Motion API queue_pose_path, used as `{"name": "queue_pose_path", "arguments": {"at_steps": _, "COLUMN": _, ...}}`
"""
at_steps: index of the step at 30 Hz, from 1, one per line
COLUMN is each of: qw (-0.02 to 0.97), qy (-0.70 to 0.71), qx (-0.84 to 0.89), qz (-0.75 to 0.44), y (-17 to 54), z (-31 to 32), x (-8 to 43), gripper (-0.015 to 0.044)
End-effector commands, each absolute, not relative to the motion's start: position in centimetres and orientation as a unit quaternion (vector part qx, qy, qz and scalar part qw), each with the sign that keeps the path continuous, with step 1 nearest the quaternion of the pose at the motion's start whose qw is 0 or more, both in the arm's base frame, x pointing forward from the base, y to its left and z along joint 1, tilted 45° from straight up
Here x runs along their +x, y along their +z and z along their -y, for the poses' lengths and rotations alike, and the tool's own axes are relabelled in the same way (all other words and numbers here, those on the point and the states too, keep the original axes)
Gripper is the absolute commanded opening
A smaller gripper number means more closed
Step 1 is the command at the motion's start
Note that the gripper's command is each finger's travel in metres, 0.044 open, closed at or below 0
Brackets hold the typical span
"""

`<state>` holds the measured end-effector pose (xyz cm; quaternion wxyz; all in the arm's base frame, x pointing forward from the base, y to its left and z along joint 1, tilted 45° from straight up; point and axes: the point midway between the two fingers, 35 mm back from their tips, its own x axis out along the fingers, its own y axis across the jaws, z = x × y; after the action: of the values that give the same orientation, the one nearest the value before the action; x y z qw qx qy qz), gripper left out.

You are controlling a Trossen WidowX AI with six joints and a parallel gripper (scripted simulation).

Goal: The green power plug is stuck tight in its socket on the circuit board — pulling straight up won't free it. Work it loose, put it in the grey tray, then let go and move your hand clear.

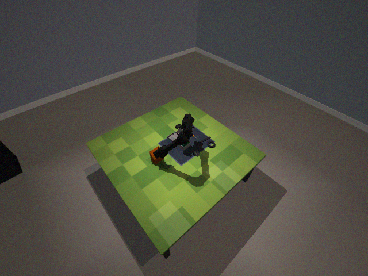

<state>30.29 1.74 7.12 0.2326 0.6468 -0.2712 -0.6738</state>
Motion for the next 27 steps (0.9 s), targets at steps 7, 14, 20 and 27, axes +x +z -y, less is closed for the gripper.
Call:
{"name": "queue_pose_path", "arguments": {"at_steps": 7, "qw": 0.298, "qy": -0.638, "qx": 0.632, "qz": 0.322, "y": 7.1, "z": -4.2, "x": 30.5, "gripper": 0.0}}
{"name": "queue_pose_path", "arguments": {"at_steps": 14, "qw": 0.252, "qy": -0.658, "qx": 0.654, "qz": 0.276, "y": 8.0, "z": -3.3, "x": 30.5, "gripper": 0.0}}
{"name": "queue_pose_path", "arguments": {"at_steps": 20, "qw": 0.209, "qy": -0.673, "qx": 0.67, "qz": 0.233, "y": 8.9, "z": -2.7, "x": 30.5, "gripper": 0.0}}
{"name": "queue_pose_path", "arguments": {"at_steps": 27, "qw": 0.242, "qy": -0.662, "qx": 0.658, "qz": 0.266, "y": 8.4, "z": -3.4, "x": 30.5, "gripper": 0.0}}
